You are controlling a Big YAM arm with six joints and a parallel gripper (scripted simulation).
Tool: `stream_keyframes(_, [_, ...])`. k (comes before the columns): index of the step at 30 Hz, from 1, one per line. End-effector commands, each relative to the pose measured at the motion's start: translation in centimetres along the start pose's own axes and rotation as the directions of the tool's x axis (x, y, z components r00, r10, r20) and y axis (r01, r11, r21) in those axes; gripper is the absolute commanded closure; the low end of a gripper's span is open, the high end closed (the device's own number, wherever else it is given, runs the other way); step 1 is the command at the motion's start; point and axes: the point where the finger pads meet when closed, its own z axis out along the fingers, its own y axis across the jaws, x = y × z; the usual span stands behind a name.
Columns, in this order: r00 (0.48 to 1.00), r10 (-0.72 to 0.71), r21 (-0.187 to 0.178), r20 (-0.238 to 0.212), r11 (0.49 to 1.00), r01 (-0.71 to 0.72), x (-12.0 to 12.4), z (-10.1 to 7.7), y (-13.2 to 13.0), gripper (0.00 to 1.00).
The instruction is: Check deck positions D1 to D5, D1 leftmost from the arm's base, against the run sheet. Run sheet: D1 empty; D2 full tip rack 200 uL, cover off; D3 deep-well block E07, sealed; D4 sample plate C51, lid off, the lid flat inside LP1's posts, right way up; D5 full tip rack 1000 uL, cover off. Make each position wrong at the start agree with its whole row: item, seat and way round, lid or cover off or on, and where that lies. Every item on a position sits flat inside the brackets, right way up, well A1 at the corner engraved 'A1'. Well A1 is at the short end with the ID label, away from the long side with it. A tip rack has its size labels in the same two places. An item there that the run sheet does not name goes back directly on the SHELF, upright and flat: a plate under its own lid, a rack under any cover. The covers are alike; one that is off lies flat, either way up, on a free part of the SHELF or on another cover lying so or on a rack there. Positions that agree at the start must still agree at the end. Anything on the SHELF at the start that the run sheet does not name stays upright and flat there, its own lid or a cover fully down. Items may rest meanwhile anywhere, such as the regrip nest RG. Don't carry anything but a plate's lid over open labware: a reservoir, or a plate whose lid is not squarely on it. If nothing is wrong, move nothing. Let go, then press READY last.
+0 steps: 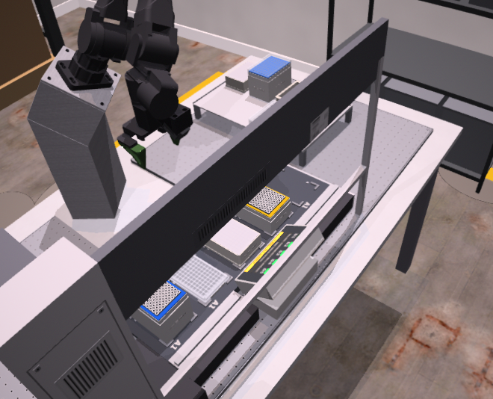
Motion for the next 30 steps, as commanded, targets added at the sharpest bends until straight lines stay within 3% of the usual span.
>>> stream_keyframes(1, [0.998,-0.056,0.017,0.031,0.998,0.055,-2.4,-0.5,-1.8,0.00])
stream_keyframes(30, [0.999,-0.043,0.017,0.015,0.999,0.042,-9.0,-0.7,-12.4,0.00])
